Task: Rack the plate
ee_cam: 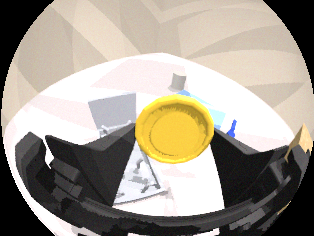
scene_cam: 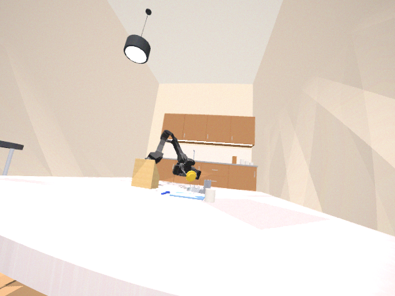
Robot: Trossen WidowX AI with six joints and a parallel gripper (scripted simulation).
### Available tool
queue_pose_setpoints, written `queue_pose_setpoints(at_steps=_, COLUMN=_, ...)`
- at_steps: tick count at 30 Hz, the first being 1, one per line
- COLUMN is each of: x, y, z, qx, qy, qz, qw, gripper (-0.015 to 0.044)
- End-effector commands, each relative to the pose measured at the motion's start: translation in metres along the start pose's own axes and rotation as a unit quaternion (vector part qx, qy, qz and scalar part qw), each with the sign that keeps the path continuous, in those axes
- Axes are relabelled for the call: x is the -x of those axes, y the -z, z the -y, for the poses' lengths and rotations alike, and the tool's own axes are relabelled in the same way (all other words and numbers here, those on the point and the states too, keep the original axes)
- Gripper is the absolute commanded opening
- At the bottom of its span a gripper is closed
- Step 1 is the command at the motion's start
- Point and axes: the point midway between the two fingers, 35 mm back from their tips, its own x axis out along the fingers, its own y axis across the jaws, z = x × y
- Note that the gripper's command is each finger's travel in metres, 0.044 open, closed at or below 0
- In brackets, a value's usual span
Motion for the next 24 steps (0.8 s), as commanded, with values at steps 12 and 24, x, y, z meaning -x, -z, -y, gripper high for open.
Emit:
queue_pose_setpoints(at_steps=12, x=0.025, y=0.009, z=-0.011, qx=0.007, qy=-0.136, qz=0.103, qw=0.985, gripper=0.0000)
queue_pose_setpoints(at_steps=24, x=0.053, y=0.014, z=-0.011, qx=-0.015, qy=-0.236, qz=0.163, qw=0.958, gripper=0.0000)
